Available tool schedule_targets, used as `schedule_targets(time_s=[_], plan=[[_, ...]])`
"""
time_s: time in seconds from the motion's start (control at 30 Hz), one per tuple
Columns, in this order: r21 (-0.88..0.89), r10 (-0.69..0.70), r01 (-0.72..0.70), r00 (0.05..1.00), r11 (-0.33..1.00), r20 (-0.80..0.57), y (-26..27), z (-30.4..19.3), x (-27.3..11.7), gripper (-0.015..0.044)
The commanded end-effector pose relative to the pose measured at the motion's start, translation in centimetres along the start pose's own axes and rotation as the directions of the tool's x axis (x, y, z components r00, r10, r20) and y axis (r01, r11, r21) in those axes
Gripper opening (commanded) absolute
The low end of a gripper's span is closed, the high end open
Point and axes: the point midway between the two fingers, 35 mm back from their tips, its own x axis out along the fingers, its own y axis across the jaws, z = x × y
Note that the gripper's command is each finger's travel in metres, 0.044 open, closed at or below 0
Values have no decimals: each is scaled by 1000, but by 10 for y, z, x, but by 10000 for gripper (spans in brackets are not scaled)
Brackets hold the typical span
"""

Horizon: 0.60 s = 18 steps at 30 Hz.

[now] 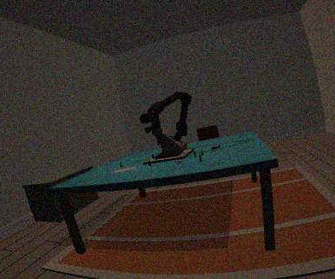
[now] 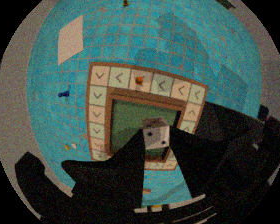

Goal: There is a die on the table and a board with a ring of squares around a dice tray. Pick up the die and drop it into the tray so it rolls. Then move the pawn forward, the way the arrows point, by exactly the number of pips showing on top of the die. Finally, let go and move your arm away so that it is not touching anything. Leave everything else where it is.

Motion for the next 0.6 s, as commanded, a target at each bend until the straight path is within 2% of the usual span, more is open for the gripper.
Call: schedule_targets(time_s=[0.0, 0.27, 0.47, 0.57], plan=[[90, 3, -3, 1000, 996, -10, 7, -17, 5, 0], [266, 5, 4, 1000, 964, -31, 20, -49, 15, 0], [280, 1, 7, 1000, 960, -29, 20, -52, 16, 0], [280, -51, 41, 998, 959, 29, 18, -52, 20, 0]])
